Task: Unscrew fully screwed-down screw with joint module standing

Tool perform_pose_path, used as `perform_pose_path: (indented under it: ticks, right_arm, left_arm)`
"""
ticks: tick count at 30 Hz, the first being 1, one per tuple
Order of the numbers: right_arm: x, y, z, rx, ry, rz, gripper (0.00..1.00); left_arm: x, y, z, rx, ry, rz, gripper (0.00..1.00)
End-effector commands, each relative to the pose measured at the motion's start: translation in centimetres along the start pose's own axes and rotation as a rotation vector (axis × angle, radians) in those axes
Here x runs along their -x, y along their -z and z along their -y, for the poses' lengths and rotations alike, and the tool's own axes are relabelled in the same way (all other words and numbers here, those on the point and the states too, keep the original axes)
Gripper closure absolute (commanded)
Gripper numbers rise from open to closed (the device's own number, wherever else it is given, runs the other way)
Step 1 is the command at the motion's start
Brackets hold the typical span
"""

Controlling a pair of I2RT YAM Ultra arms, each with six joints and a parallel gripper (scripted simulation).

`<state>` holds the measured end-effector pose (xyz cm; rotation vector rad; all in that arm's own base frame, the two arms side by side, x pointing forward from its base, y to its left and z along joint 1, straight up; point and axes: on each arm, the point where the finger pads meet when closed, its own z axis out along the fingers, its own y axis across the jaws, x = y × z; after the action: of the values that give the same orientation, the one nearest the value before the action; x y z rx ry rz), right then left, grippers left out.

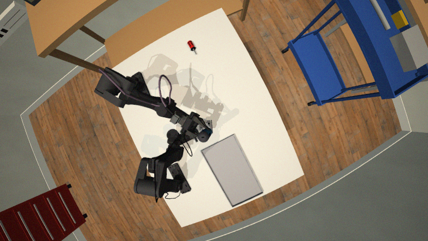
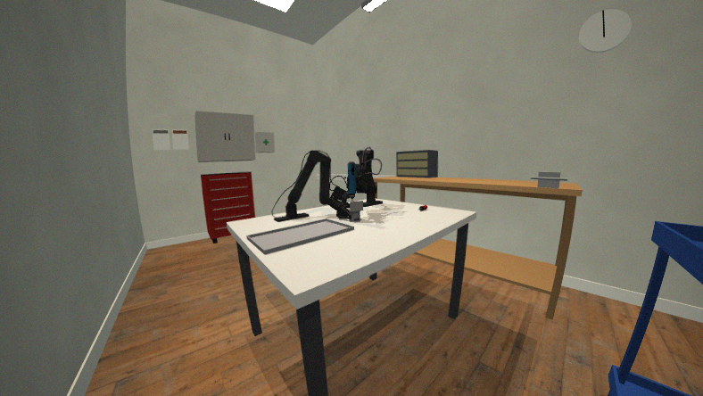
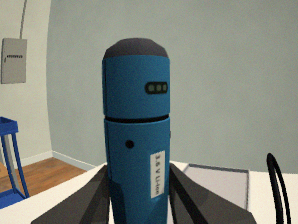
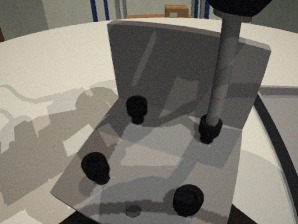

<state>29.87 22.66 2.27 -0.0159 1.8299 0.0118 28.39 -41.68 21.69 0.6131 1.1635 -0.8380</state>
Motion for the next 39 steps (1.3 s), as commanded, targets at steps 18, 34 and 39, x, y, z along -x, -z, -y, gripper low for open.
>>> perform_pose_path:
  ticks: [18,34,39]
  right_arm:
    - [0.5,0.0,-0.2,0.003,-0.019,0.013,0.41]
    - [0.5,0.0,-0.2,0.003,-0.019,0.013,0.41]
    - [0.5,0.0,-0.2,0.003,-0.019,0.013,0.41]
  left_arm:
    - [4.0,-1.2,0.2,-0.001,0.002,0.116,0.58]
    - [5.2,-1.4,0.2,-0.001,0.002,0.13,0.58]
    - [5.5,-1.4,0.2,-0.001,0.002,0.13,0.58]
